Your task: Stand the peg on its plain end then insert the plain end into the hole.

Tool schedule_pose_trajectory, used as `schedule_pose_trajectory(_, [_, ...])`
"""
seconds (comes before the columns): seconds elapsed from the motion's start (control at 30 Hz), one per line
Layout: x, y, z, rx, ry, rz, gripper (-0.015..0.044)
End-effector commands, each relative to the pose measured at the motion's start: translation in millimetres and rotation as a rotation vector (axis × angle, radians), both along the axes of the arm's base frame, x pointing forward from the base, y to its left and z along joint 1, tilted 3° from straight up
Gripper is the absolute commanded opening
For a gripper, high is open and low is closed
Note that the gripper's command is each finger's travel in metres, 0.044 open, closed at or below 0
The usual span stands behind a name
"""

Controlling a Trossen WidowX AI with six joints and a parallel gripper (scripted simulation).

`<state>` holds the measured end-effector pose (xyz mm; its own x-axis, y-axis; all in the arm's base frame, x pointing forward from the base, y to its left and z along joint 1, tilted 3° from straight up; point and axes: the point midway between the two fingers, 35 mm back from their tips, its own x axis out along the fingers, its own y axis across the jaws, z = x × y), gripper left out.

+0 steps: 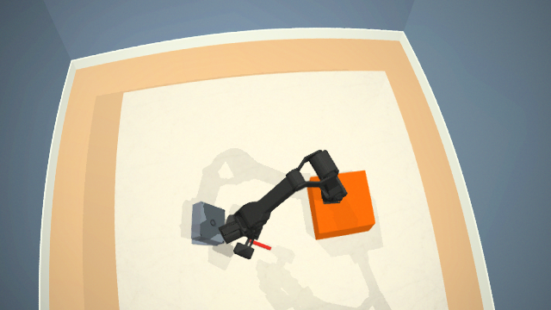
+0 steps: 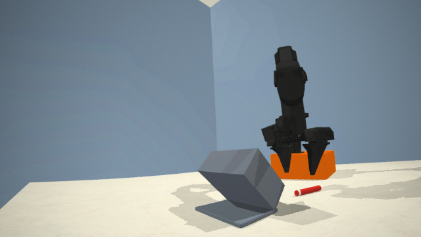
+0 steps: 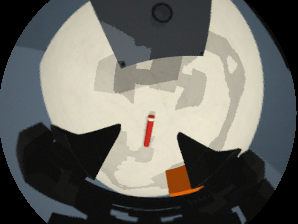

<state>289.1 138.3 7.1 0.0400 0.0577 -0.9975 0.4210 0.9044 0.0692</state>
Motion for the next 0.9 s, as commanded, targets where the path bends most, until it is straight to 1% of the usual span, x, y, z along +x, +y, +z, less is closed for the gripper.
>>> schedule_pose_trajectory(0.0, [-1, 1, -8, 0.002, 0.009, 0.005, 0.0440])
schedule_pose_trajectory(0.87, [-3, 2, -48, 0.002, 0.010, 0.005, 0.0440])
